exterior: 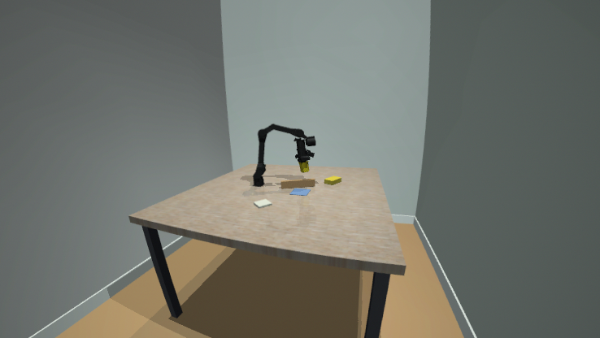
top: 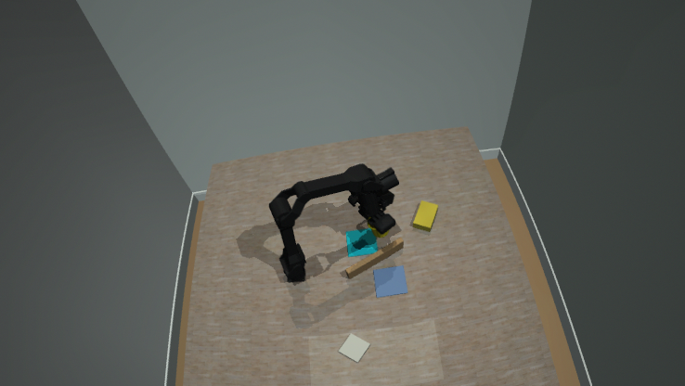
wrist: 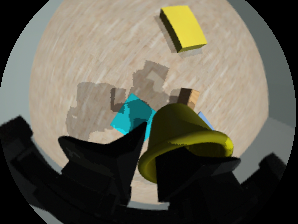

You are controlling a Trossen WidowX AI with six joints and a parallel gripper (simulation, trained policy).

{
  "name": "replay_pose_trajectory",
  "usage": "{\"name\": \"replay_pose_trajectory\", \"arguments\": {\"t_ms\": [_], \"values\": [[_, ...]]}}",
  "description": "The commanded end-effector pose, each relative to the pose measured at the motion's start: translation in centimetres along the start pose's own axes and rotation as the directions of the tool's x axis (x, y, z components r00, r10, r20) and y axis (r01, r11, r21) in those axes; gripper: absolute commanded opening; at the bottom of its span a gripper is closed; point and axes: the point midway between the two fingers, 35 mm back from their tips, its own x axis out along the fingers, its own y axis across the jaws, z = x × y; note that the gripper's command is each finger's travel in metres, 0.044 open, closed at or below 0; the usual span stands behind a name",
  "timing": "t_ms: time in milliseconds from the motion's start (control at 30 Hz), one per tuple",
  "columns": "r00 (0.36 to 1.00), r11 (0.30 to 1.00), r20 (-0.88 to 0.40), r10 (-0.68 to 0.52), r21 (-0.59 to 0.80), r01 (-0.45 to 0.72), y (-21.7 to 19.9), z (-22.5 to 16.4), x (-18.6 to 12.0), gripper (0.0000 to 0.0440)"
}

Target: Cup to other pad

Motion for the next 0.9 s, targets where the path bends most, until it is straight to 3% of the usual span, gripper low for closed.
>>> {"name": "replay_pose_trajectory", "arguments": {"t_ms": [0,867], "values": [[1.000,1.000,0.022,-0.006,0.000,0.006,1.1,0.0,0.0,0.0000],[1.000,0.998,0.026,-0.011,0.061,0.009,4.5,-3.0,5.7,0.0005]]}}
